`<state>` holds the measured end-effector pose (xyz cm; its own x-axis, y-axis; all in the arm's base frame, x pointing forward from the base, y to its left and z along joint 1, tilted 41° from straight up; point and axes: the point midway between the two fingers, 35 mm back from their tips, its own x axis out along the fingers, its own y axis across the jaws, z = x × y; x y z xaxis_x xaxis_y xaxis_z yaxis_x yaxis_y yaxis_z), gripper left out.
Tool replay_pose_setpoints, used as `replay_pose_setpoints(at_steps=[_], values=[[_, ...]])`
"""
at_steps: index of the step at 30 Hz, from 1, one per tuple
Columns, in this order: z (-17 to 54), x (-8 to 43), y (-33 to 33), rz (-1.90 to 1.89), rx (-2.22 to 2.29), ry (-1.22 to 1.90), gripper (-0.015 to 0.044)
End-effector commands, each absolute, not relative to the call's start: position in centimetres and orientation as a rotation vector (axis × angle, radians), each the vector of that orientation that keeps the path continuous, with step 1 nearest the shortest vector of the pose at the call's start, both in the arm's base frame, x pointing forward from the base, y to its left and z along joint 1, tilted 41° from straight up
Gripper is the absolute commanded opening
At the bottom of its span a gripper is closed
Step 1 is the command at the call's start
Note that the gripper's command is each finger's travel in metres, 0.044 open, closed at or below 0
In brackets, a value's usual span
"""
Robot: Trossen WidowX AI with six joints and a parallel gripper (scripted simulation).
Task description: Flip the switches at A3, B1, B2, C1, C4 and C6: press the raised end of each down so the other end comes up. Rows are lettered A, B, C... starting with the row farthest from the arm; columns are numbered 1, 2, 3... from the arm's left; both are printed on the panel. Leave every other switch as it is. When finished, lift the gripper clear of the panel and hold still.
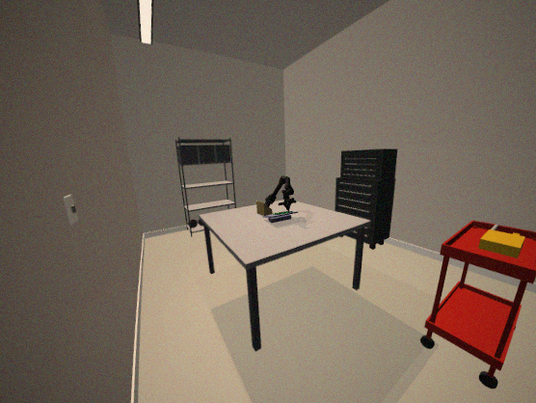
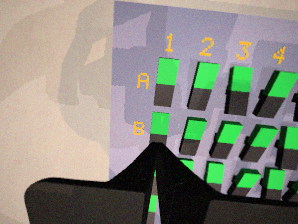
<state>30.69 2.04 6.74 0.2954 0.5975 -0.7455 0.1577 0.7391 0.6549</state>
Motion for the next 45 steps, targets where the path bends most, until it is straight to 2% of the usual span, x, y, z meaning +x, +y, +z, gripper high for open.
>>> replay_pose_setpoints(at_steps=[1,23,30,45], values=[[6.6,30.7,2.0,0.323,0.724,1.263,0.0],[6.4,30.8,2.2,0.323,0.725,1.263,0.0],[11.2,29.1,-1.8,0.331,0.721,1.29,0.0],[8.8,30.8,-3.7,0.334,0.718,1.297,0.0]])
